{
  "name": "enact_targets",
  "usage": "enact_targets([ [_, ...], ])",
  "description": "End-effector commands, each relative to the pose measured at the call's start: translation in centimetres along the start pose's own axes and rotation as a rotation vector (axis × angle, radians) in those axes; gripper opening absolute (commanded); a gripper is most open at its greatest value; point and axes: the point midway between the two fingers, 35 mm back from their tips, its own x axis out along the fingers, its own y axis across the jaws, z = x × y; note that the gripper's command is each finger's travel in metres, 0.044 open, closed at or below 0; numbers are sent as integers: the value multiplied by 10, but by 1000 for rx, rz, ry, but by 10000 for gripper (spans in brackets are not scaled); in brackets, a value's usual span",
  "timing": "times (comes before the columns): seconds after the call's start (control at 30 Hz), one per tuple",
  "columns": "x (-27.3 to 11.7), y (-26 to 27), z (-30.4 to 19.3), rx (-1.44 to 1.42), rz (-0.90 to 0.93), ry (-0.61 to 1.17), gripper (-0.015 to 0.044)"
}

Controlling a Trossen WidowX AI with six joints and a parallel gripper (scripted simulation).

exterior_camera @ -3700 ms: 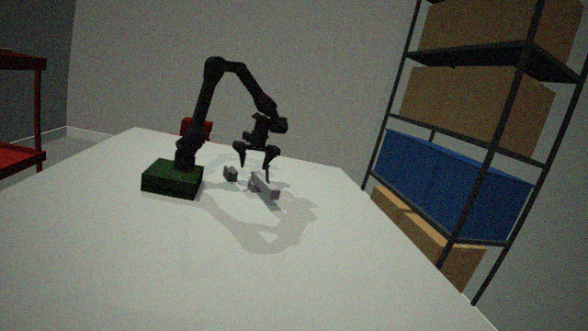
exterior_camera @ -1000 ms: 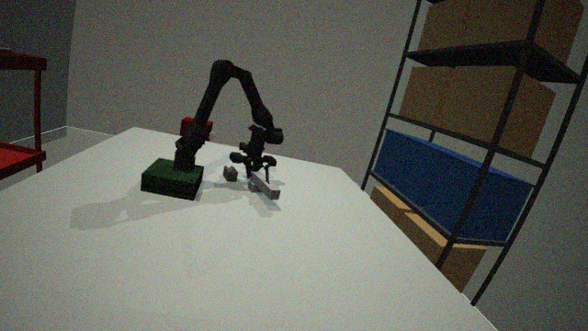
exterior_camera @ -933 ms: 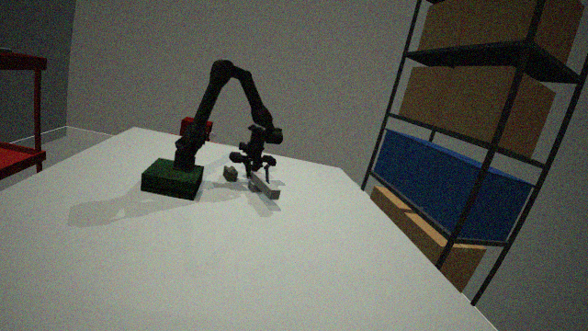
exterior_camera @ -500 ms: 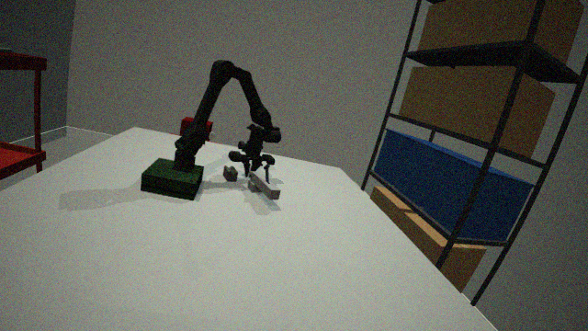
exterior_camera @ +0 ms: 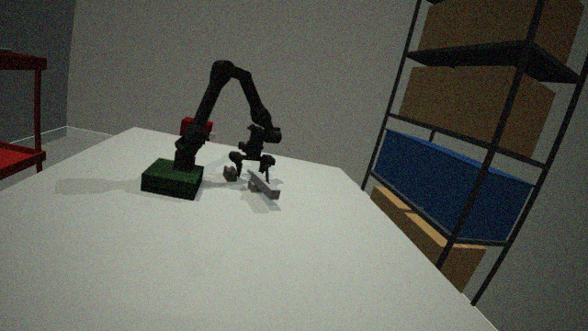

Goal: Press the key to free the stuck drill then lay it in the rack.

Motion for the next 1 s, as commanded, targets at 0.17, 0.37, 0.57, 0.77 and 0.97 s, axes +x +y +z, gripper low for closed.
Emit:
enact_targets([
  [0.17, 1, 0, -5, 0, 0, 0, 440],
  [0.37, 2, 0, -8, 0, 0, 1, 440],
  [0.57, 2, 0, -10, 0, 0, 1, 440],
  [0.77, 3, 0, -12, 0, 0, 1, 440],
  [0.97, 4, 0, -15, 0, 0, 1, 440],
])
